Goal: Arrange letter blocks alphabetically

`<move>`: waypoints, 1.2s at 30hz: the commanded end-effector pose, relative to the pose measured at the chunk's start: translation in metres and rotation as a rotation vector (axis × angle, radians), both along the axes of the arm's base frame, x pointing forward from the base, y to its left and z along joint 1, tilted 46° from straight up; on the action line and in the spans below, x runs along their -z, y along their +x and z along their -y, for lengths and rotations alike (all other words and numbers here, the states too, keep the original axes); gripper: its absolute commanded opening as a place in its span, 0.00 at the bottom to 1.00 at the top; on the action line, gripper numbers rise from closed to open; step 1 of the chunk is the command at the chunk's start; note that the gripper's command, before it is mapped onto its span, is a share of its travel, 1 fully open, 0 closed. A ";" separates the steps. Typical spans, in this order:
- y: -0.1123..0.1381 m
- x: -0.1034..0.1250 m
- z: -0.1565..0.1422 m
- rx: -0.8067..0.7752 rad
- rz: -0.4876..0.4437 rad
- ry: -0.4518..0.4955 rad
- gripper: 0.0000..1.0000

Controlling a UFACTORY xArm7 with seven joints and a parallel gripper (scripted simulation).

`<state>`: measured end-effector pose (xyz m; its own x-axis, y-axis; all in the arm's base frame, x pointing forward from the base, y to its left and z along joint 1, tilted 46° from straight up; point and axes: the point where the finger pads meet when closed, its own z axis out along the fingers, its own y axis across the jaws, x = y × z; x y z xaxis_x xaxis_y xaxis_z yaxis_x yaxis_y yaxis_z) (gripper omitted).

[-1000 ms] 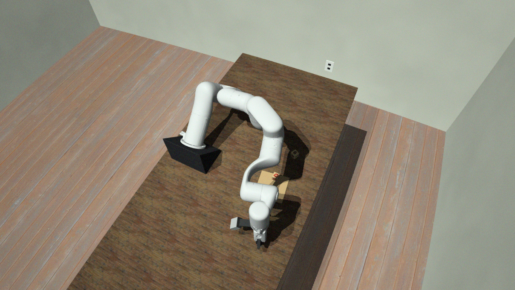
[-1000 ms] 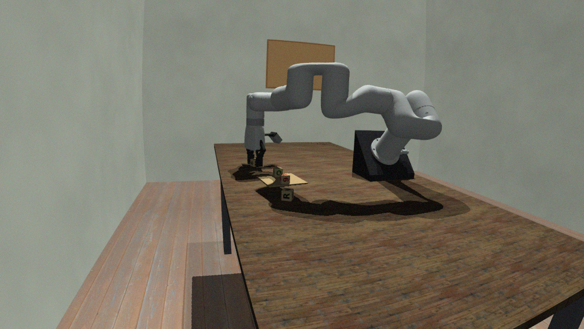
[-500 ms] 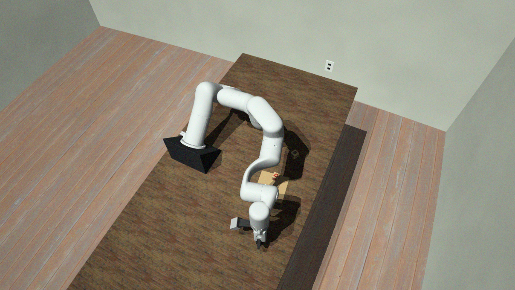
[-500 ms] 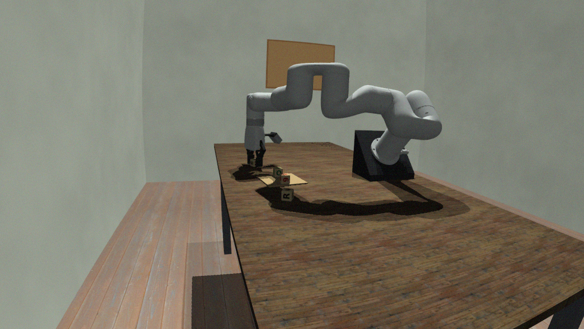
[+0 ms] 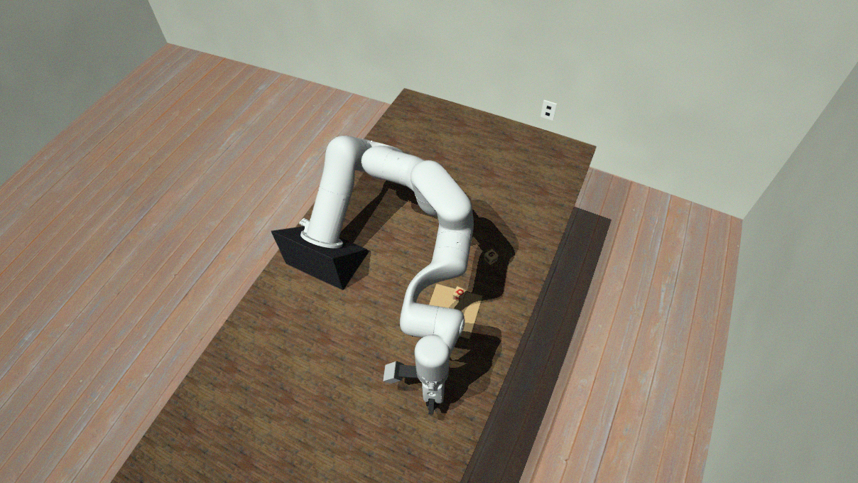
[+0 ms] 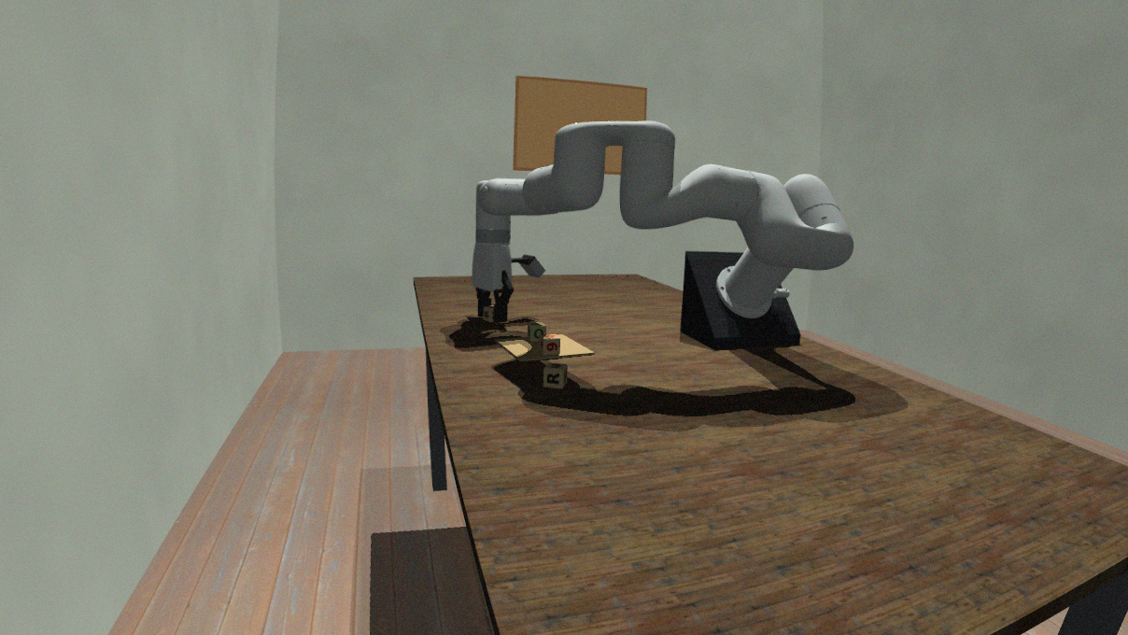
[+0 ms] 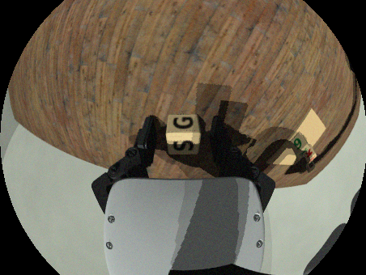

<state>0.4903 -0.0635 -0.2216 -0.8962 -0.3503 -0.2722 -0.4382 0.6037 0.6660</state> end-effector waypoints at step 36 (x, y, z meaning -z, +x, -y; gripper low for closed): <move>0.001 -0.001 0.003 0.002 0.002 -0.004 0.27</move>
